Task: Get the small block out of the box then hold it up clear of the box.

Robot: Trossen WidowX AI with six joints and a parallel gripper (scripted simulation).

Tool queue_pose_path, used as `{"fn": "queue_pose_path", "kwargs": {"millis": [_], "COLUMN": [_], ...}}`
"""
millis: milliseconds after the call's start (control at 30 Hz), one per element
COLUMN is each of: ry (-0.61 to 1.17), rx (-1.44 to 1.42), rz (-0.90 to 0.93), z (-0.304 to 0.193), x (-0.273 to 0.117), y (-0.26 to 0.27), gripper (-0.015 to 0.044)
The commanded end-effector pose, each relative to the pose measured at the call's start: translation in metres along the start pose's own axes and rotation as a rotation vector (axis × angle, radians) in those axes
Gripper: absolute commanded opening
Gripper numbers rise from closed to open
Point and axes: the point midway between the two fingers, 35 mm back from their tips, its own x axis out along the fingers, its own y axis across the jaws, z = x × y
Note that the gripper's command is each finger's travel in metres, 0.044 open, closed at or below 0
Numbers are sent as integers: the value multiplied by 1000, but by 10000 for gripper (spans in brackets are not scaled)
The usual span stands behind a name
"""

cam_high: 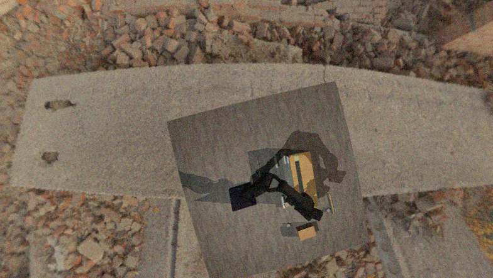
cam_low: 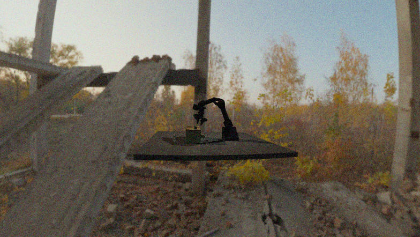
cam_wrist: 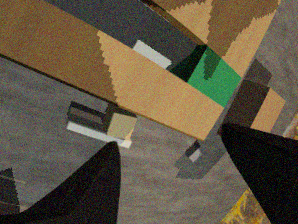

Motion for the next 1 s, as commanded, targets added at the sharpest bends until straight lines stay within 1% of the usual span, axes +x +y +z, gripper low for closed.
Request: {"fn": "queue_pose_path", "kwargs": {"millis": [0, 500, 967], "ry": [-87, -118, -72], "rx": [926, 1773, 2548], "rz": [68, 199, 375], "z": [-17, -32, -44], "x": [2, 2, 1], "y": [-3, -5, -5], "gripper": [285, 285, 285]}}
